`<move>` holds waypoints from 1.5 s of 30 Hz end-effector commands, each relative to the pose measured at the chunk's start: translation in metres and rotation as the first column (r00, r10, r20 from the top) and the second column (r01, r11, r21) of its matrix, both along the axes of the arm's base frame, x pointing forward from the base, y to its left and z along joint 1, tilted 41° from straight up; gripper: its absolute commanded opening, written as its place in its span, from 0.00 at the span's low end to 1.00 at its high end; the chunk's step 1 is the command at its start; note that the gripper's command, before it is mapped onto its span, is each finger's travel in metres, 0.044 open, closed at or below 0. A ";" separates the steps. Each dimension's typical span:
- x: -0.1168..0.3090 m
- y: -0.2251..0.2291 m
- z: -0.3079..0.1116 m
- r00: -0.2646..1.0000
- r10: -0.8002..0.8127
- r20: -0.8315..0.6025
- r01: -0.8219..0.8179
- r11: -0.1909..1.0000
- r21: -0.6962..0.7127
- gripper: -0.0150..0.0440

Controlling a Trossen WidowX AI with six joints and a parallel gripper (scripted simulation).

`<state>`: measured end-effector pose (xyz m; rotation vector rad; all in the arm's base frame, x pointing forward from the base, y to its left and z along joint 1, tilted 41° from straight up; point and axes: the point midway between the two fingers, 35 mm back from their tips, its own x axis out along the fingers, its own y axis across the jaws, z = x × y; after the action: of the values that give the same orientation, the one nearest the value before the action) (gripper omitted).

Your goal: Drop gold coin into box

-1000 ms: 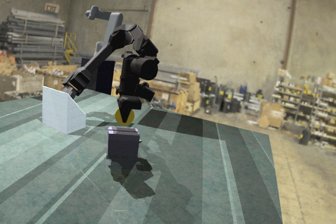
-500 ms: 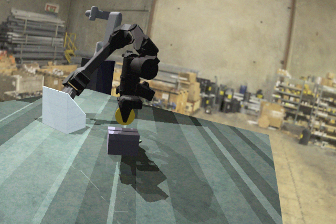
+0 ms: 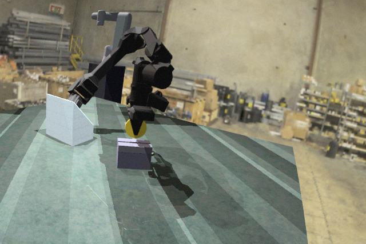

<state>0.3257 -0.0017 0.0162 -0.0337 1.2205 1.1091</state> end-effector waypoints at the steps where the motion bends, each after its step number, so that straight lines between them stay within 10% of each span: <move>1: -0.002 0.002 -0.002 1.000 -0.005 -0.007 0.005 1.000 0.005 0.25; 29: -0.002 0.010 -0.011 1.000 -0.004 -0.006 0.004 1.000 0.005 0.25; 35: -0.001 0.008 -0.009 1.000 0.001 0.001 -0.001 1.000 0.001 0.52; 45: -0.001 0.007 -0.008 1.000 0.001 0.001 -0.001 1.000 0.001 0.57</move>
<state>0.3249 0.0064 0.0070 -0.0340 1.2194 1.1103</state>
